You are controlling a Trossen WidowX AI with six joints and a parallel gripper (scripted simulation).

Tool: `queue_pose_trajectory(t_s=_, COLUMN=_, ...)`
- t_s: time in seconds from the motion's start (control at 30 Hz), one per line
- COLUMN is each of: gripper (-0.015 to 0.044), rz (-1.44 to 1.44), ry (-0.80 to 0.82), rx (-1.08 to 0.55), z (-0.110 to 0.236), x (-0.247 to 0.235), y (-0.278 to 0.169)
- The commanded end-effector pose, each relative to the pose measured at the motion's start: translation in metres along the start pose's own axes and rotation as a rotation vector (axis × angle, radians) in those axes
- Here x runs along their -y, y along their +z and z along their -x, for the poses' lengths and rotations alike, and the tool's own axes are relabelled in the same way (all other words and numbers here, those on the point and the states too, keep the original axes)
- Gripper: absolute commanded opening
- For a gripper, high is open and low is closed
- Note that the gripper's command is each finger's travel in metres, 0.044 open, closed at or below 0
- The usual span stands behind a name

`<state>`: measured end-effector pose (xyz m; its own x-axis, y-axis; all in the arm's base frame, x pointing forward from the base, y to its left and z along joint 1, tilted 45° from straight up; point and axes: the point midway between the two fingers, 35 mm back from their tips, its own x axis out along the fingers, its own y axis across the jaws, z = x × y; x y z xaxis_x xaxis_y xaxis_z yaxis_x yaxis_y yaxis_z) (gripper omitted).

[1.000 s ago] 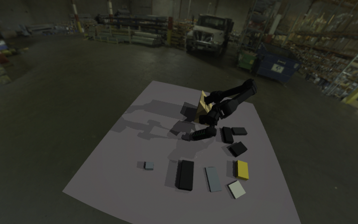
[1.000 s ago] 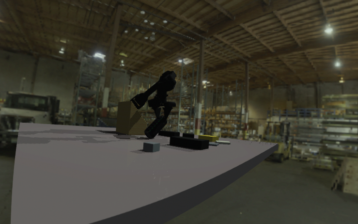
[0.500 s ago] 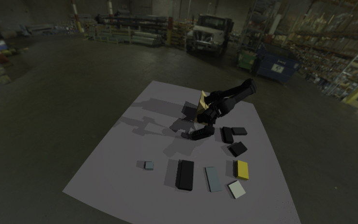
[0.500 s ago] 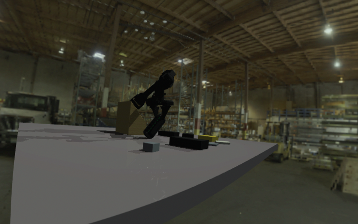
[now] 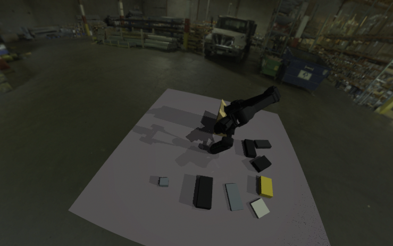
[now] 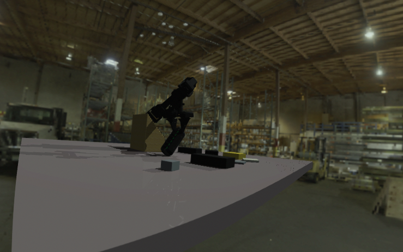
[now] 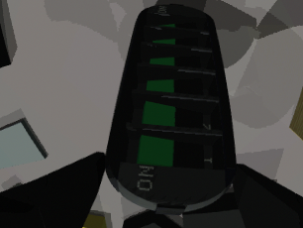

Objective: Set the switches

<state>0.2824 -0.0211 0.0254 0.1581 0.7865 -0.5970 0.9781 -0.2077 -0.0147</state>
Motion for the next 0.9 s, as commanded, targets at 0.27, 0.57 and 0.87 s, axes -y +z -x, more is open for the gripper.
queue_pose_trajectory(t_s=0.27, gripper=0.0337, rz=0.001, ry=0.000, rx=-0.022, z=0.005, x=-0.001, y=0.012)
queue_pose_trajectory(t_s=0.57, gripper=0.0337, rz=0.001, ry=0.000, rx=-0.040, z=0.008, x=-0.001, y=0.019)
queue_pose_trajectory(t_s=0.87, gripper=0.0337, rz=0.001, ry=0.000, rx=-0.059, z=0.011, x=-0.001, y=0.026)
